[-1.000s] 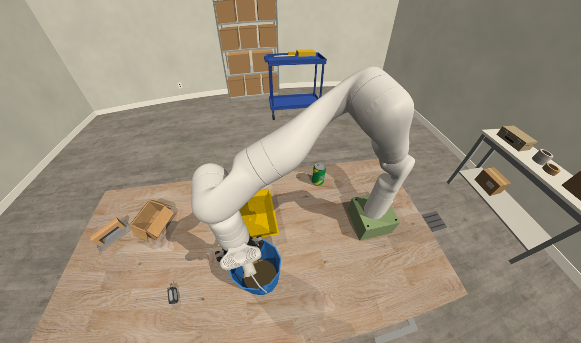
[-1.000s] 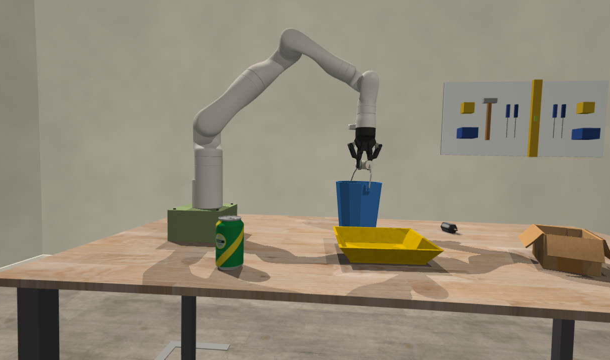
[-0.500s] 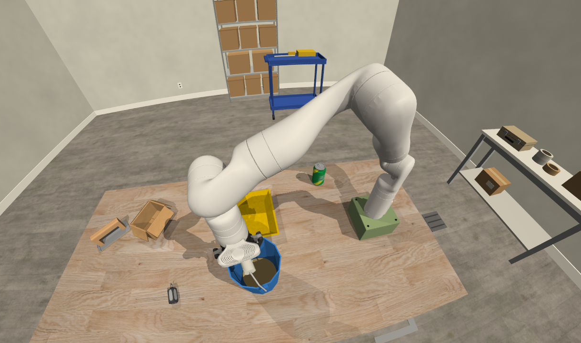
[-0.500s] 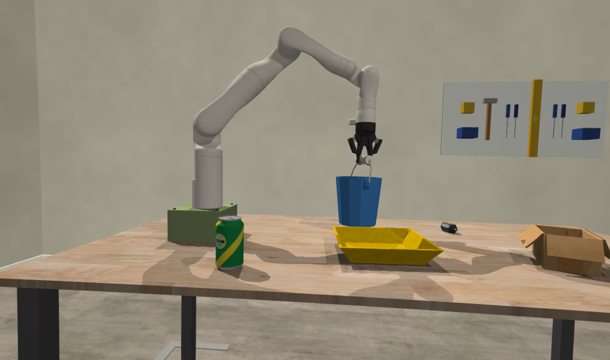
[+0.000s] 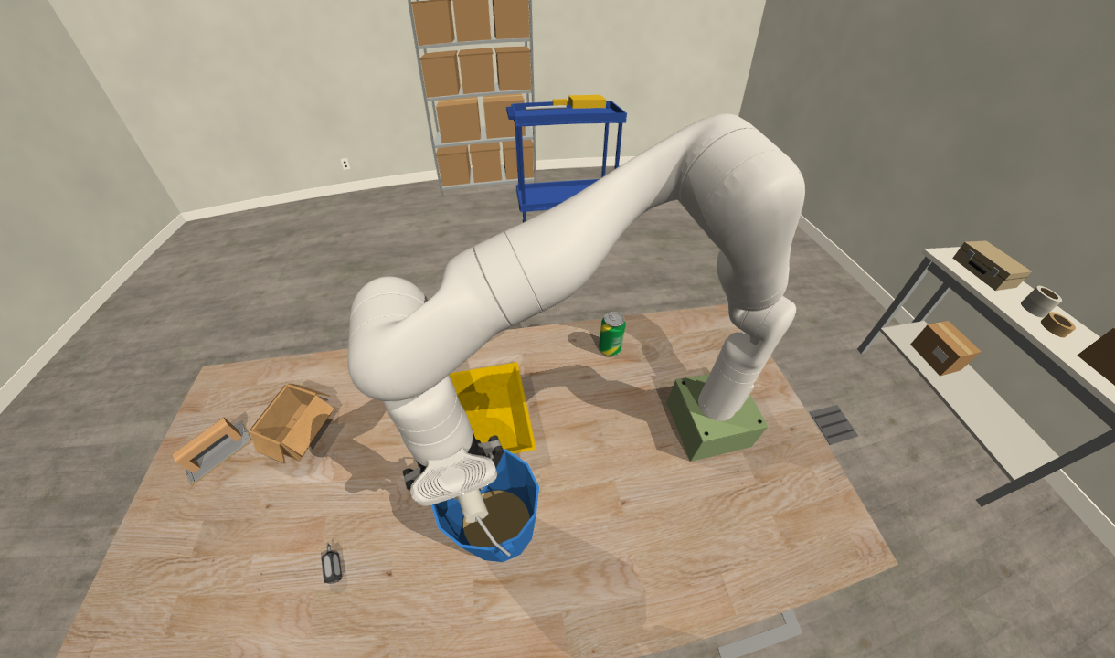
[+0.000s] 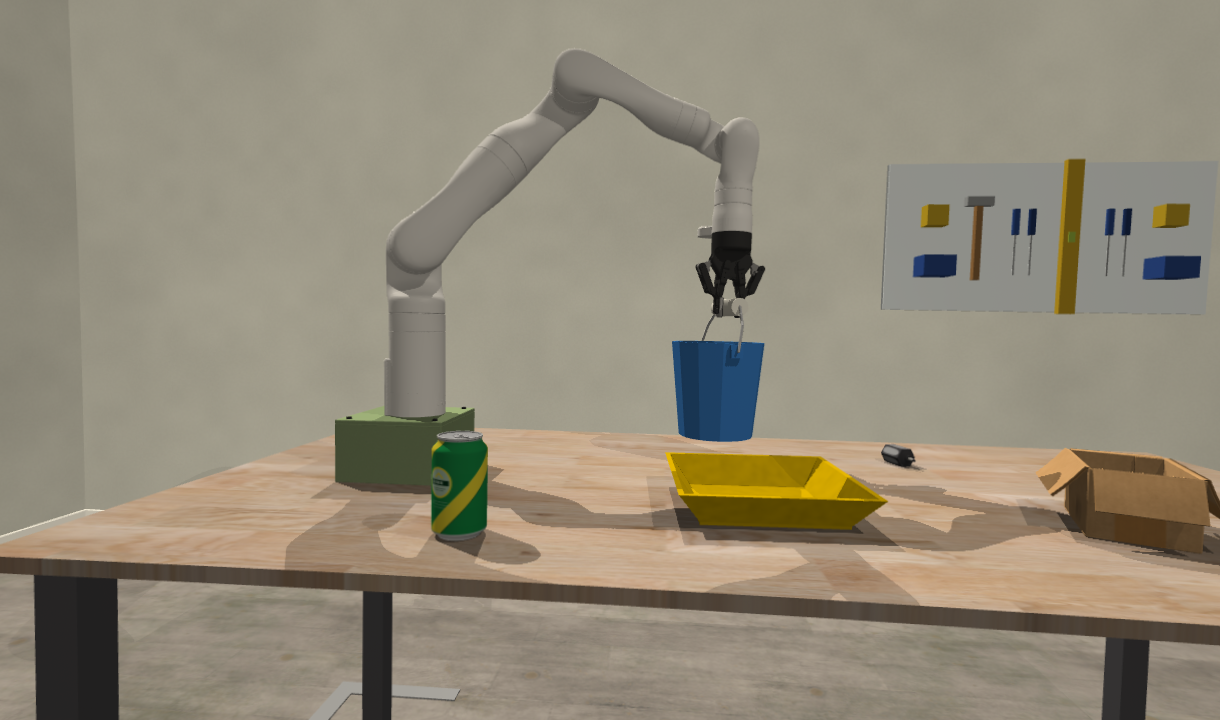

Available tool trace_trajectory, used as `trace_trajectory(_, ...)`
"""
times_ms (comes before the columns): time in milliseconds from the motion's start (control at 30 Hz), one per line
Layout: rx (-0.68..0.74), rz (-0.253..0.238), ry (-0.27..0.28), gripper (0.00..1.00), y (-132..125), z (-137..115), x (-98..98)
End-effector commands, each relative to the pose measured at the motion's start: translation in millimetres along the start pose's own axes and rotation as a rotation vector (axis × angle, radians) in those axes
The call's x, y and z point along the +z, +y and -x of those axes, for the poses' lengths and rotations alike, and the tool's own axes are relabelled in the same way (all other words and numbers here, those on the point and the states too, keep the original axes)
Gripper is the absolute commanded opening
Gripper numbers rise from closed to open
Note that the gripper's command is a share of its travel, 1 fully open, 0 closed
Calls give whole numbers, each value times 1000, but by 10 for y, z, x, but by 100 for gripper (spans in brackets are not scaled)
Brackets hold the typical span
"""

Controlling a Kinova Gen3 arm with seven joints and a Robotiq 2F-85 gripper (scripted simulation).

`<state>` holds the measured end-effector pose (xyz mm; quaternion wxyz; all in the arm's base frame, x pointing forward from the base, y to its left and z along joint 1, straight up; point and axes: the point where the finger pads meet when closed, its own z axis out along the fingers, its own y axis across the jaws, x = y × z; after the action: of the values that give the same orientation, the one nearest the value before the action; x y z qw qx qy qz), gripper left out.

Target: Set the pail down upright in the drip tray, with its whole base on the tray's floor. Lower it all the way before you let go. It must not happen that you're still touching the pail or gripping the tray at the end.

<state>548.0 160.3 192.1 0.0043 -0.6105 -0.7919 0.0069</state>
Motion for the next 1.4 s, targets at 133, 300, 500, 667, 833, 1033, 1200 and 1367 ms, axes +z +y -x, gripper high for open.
trace_trajectory(133,-1,9,1,10,19,-2,-125)
trace_trajectory(300,-1,9,1,10,18,-2,-204)
trace_trajectory(500,-1,9,1,10,18,-2,-283)
trace_trajectory(667,-1,9,1,10,17,-2,-324)
trace_trajectory(833,-1,9,1,10,17,-2,-355)
trace_trajectory(1033,-1,9,1,10,17,-2,-384)
trace_trajectory(1200,-1,9,1,10,17,-2,-395)
trace_trajectory(1367,-1,9,1,10,17,-2,-397)
